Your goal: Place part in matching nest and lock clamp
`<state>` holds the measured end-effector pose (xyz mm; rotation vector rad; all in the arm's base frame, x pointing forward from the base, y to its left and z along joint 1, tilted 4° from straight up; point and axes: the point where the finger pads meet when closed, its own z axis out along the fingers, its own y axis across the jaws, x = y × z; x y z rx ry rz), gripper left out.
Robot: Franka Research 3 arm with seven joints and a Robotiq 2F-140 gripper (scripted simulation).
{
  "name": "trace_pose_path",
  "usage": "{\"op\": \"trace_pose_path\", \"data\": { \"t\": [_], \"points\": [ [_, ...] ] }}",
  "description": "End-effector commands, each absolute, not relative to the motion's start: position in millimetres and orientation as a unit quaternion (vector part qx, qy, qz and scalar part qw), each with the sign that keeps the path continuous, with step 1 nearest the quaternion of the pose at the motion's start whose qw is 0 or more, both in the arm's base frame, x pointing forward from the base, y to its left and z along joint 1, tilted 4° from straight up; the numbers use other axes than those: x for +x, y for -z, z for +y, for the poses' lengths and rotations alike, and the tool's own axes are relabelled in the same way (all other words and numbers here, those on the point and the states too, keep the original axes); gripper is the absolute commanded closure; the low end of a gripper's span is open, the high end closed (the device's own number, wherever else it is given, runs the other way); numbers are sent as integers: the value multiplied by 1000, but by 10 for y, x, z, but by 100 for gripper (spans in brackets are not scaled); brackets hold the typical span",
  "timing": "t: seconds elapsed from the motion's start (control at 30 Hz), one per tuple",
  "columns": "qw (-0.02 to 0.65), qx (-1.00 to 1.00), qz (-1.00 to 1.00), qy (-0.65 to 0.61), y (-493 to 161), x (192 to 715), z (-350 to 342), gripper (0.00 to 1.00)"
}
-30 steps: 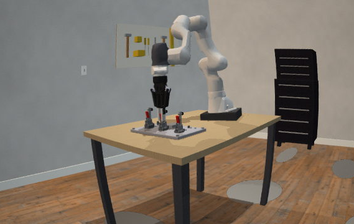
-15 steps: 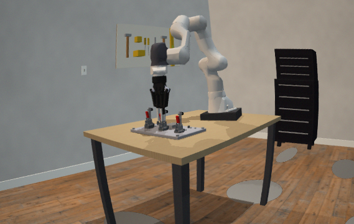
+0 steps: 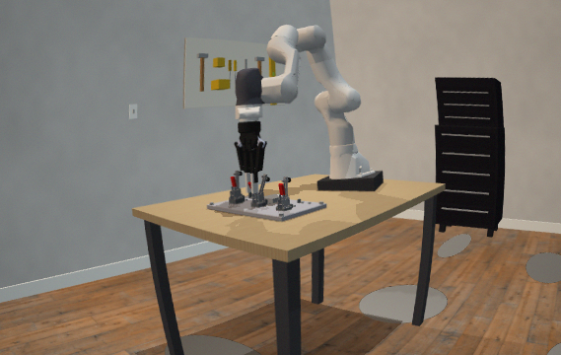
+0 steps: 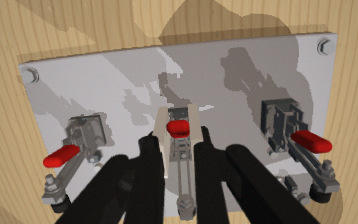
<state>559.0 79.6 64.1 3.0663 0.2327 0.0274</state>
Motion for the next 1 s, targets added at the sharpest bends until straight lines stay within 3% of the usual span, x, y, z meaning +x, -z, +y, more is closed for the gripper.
{"op": "trace_pose_path", "data": {
  "t": [0.0,0.97],
  "points": [
    [33,997,74,-13,-596,5667,796,100],
    [33,997,74,-13,-407,5855,811,100]
  ]
}}
